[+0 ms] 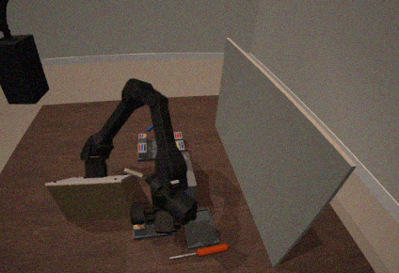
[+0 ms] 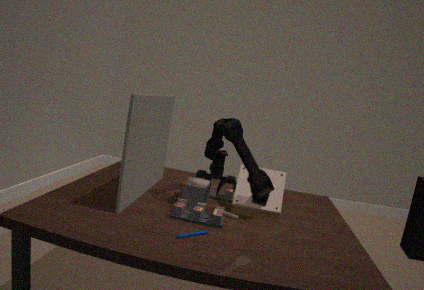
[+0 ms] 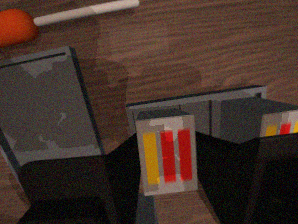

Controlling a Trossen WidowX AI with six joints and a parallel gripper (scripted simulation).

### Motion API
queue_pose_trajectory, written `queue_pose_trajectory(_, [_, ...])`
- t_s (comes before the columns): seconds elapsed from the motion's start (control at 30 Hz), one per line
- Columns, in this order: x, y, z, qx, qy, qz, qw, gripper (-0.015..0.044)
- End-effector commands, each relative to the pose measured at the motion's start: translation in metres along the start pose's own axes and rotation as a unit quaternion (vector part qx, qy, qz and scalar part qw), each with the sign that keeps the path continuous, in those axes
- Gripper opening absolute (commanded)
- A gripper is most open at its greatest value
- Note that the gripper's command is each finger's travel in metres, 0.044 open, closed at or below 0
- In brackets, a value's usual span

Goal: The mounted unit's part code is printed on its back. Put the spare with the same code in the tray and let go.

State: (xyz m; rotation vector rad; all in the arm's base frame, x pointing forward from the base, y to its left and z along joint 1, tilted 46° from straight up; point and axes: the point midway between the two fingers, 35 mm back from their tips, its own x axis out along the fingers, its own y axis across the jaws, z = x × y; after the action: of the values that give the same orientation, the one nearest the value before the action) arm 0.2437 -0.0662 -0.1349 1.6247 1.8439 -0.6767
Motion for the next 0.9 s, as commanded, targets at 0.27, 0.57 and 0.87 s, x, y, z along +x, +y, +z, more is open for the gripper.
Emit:
queue_pose_trajectory(0.27, [-0.024,0.002,0.002,0.001,-0.001,0.0,1.0,0.0])
queue_pose_trajectory(0.57, [-0.079,0.0,0.001,0.002,0.001,0.001,1.0,0.0])
queue_pose_trajectory(0.87, [-0.101,0.006,0.004,0.004,-0.001,0.004,1.0,0.0])
